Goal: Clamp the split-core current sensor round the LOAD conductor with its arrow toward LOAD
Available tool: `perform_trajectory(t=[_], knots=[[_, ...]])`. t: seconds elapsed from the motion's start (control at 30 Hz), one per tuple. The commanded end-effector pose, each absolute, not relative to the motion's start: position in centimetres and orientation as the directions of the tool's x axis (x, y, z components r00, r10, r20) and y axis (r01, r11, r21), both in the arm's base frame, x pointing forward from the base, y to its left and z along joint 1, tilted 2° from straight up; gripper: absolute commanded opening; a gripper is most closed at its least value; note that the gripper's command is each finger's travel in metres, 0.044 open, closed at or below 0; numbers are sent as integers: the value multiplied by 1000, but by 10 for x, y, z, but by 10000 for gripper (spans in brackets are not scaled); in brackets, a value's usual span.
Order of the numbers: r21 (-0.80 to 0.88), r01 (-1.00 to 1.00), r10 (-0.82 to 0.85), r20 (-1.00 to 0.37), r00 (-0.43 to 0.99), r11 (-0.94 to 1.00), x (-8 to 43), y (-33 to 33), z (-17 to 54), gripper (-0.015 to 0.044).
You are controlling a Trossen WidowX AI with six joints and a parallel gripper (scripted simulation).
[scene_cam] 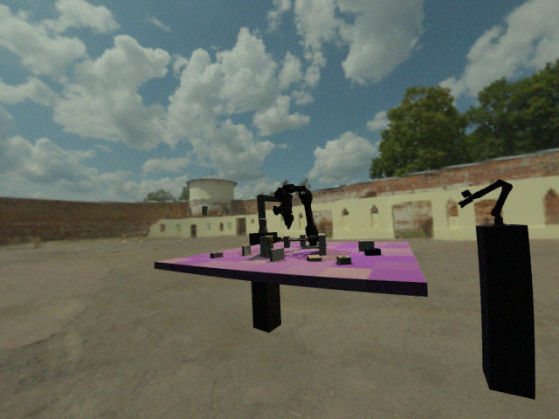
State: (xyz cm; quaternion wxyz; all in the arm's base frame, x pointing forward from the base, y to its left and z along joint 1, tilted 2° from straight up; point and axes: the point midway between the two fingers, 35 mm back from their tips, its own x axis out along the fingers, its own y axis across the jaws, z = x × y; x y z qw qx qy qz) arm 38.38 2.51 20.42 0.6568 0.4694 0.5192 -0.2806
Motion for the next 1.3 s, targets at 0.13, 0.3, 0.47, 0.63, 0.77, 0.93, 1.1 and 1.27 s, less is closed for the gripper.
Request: perform_trajectory(t=[0.13,0.3,0.47,0.63,0.77,0.93,1.1,1.27], knots=[[324,855,122,-946,301,406,383,25,204,440],[324,855,122,-946,301,406,383,25,204,440],[324,855,122,-946,301,406,383,25,204,440],[324,855,122,-946,301,406,383,25,204,440],[326,850,123,-945,302,414,383,24,204,440],[359,648,229,-933,278,672,378,9,195,440],[429,308,353,-895,274,849,370,-7,188,440],[468,-78,469,-832,298,880,363,-24,185,440]])
